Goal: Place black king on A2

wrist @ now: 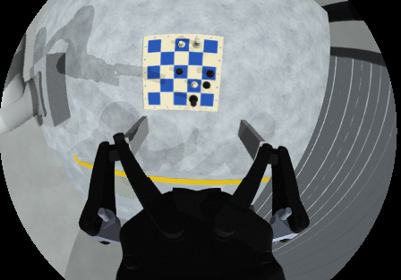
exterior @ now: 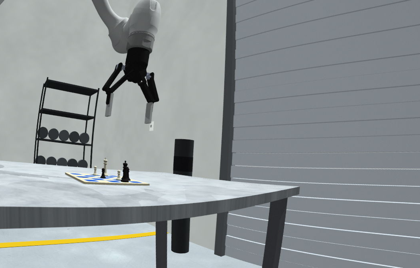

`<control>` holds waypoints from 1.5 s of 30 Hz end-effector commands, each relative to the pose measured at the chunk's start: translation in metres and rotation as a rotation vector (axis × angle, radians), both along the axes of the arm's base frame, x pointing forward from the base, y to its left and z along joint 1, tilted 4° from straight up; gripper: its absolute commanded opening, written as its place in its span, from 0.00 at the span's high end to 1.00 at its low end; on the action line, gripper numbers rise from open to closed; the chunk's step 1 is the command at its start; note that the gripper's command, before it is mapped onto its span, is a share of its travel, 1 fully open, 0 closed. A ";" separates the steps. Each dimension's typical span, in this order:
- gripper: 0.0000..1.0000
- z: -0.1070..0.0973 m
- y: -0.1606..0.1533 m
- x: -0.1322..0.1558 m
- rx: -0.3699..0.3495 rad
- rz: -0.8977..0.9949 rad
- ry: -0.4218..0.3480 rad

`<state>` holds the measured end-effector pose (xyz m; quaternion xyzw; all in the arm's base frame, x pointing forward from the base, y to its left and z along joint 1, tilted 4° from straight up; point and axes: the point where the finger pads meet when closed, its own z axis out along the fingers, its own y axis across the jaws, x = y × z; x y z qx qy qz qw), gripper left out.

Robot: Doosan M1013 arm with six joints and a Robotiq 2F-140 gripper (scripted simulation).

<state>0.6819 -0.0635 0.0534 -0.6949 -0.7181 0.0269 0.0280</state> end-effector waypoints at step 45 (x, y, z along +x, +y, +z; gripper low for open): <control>0.00 0.000 0.000 0.000 0.000 0.000 0.000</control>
